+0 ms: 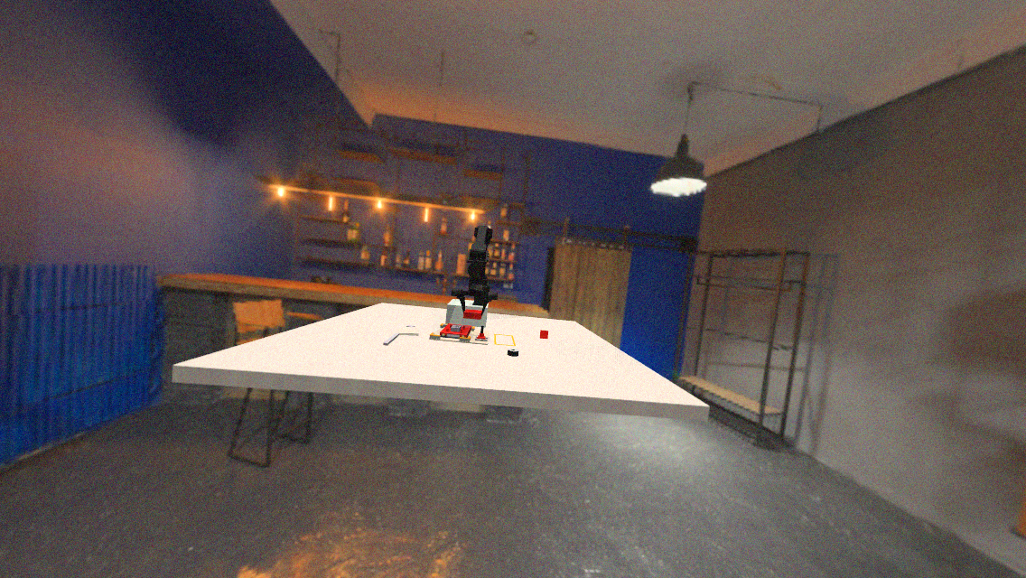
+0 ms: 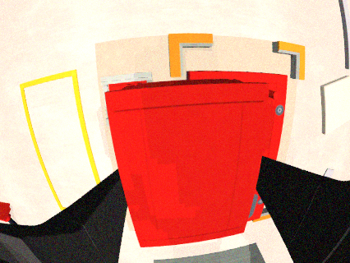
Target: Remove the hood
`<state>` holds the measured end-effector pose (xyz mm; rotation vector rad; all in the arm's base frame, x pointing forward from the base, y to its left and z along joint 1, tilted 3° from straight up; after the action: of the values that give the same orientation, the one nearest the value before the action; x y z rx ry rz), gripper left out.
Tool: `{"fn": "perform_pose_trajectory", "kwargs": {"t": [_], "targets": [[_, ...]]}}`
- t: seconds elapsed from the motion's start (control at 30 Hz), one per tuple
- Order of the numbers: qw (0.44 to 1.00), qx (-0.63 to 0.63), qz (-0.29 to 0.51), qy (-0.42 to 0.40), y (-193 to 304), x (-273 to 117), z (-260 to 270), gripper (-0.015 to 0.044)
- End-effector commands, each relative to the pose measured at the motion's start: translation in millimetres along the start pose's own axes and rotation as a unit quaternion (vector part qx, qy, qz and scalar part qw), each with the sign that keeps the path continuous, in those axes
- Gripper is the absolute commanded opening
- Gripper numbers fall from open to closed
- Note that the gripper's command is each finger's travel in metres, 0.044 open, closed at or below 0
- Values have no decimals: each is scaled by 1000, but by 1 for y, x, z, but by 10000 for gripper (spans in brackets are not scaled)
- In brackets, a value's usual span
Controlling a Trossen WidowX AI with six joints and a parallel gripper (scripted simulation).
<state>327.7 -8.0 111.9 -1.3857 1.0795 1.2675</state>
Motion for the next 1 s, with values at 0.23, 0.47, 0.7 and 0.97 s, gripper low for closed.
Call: {"fn": "perform_pose_trajectory", "kwargs": {"t": [0.23,0.47,0.7,0.97], "targets": [[1000,-2,-5,-7,-5,-2,53,0],[1000,1,-1,-8,-5,-4,89,0],[1000,5,3,-7,-1,-6,122,0],[1000,12,4,-3,3,-8,146,0]]}}
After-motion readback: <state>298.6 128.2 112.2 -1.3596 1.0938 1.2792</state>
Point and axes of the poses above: the point midway between the two fingers, 35 mm back from their tips, its own x axis out along the fingers, its own z axis across the jaws, y = z × x, the point moved 6 cm from there along -x, back along the fingers, and after that the axes turned 10 degrees about -x, right-handed, at the moved point
